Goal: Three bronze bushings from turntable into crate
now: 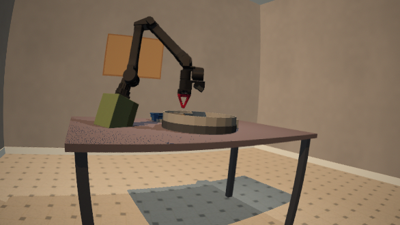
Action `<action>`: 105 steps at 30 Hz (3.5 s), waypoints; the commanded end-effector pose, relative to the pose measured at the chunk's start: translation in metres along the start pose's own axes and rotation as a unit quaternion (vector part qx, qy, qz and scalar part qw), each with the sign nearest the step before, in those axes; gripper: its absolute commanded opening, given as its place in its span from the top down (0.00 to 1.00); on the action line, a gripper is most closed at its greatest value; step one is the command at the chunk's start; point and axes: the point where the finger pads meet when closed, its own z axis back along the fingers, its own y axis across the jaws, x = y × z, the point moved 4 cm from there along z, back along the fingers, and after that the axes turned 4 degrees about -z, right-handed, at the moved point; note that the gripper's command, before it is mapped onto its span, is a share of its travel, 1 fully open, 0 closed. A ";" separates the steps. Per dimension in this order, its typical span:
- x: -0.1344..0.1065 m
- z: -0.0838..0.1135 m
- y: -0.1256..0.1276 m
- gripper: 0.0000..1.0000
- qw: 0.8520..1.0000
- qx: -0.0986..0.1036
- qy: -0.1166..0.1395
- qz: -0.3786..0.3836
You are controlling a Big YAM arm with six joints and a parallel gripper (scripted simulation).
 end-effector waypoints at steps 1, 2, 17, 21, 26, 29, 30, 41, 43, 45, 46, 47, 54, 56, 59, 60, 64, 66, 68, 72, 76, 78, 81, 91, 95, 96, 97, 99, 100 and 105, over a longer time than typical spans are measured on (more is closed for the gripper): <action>0.005 0.009 0.001 0.87 1.000 0.001 -0.013 0.009; 0.005 0.009 0.001 0.87 1.000 0.001 -0.013 0.009; 0.005 0.009 0.001 0.87 1.000 0.001 -0.013 0.009; 0.005 0.009 0.001 0.87 1.000 0.001 -0.013 0.009; 0.005 0.009 0.001 0.87 1.000 0.001 -0.013 0.009; 0.005 0.009 0.001 0.87 1.000 0.001 -0.013 0.009; 0.005 0.009 0.001 0.87 1.000 0.001 -0.013 0.009; -0.003 -0.025 0.003 0.87 1.000 0.002 0.002 0.002; -0.003 -0.029 0.003 0.87 1.000 0.001 0.002 0.002; -0.003 -0.029 0.003 0.87 1.000 0.001 0.002 0.002; -0.003 -0.029 0.003 0.87 1.000 0.001 0.002 0.002; 0.021 -0.009 -0.003 0.87 0.999 -0.003 -0.033 -0.002; 0.017 -0.011 0.000 0.87 1.000 -0.002 -0.028 0.001; 0.017 -0.011 0.000 0.87 1.000 -0.002 -0.028 0.001; 0.017 -0.011 0.000 0.87 1.000 -0.002 -0.028 0.001; 0.017 -0.011 0.000 0.87 1.000 -0.002 -0.028 0.001; 0.017 -0.011 0.000 0.87 1.000 -0.002 -0.028 0.001; 0.017 -0.011 0.000 0.87 1.000 -0.002 -0.028 0.001; 0.017 -0.011 0.000 0.87 1.000 -0.002 -0.028 0.001; 0.017 -0.011 0.000 0.87 1.000 -0.002 -0.028 0.001; 0.017 -0.011 0.000 0.87 1.000 -0.002 -0.028 0.001; 0.017 -0.011 0.000 0.87 1.000 -0.002 -0.028 0.001; 0.017 -0.011 0.000 0.87 1.000 -0.002 -0.028 0.001; 0.017 -0.016 -0.003 0.87 1.000 -0.001 -0.014 -0.002; 0.017 -0.016 -0.003 0.87 1.000 -0.001 -0.014 -0.002; 0.017 -0.016 -0.003 0.87 1.000 -0.001 -0.014 -0.002; 0.017 -0.016 -0.003 0.87 1.000 -0.001 -0.014 -0.002; 0.017 -0.016 -0.003 0.87 1.000 -0.001 -0.014 -0.002; 0.017 -0.016 -0.003 0.87 1.000 -0.001 -0.014 -0.002; 0.017 -0.016 -0.003 0.87 1.000 -0.001 -0.014 -0.002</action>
